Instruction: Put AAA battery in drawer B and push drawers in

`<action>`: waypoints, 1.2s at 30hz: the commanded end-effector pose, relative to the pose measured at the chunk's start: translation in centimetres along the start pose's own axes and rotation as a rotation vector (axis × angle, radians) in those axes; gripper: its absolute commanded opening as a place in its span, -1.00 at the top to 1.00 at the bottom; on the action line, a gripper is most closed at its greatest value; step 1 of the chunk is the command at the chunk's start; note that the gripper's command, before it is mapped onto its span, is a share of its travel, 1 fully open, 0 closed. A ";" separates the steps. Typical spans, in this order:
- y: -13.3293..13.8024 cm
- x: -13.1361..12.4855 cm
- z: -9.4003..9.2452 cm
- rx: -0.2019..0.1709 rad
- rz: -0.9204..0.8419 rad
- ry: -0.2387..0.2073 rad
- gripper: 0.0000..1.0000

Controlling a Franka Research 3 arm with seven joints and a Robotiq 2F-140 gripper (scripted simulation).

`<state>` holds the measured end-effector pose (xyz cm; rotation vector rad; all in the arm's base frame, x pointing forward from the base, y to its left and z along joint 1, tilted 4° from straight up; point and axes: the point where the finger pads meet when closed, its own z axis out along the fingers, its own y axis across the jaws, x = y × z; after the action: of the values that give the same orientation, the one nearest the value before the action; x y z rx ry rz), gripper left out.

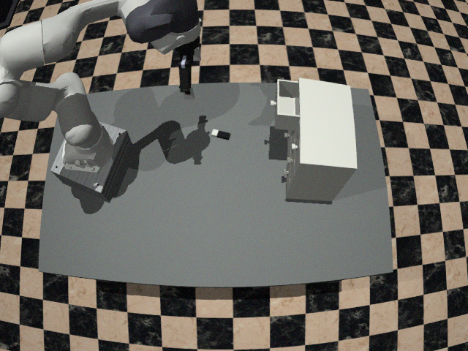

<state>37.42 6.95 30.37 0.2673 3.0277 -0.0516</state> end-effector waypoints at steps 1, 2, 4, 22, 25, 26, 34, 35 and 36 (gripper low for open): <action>0.2 -1.6 0.7 -0.006 0.017 -0.098 -1.00; 0.2 -2.0 1.1 -0.006 0.017 -0.128 -1.00; 0.2 -2.0 1.1 -0.006 0.017 -0.128 -1.00; 0.2 -7.7 7.0 -0.001 0.019 -0.580 -1.00; 0.2 -8.4 7.7 0.000 0.019 -0.638 -1.00; 0.2 -8.6 8.0 -0.001 0.018 -0.653 -1.00; 0.2 -9.6 8.9 0.000 0.019 -0.730 -1.00; 0.2 -9.6 9.0 0.000 0.019 -0.735 -1.00; 0.2 -9.7 9.1 0.000 0.019 -0.739 -1.00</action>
<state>46.33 3.49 21.63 0.1199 2.4345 -0.1843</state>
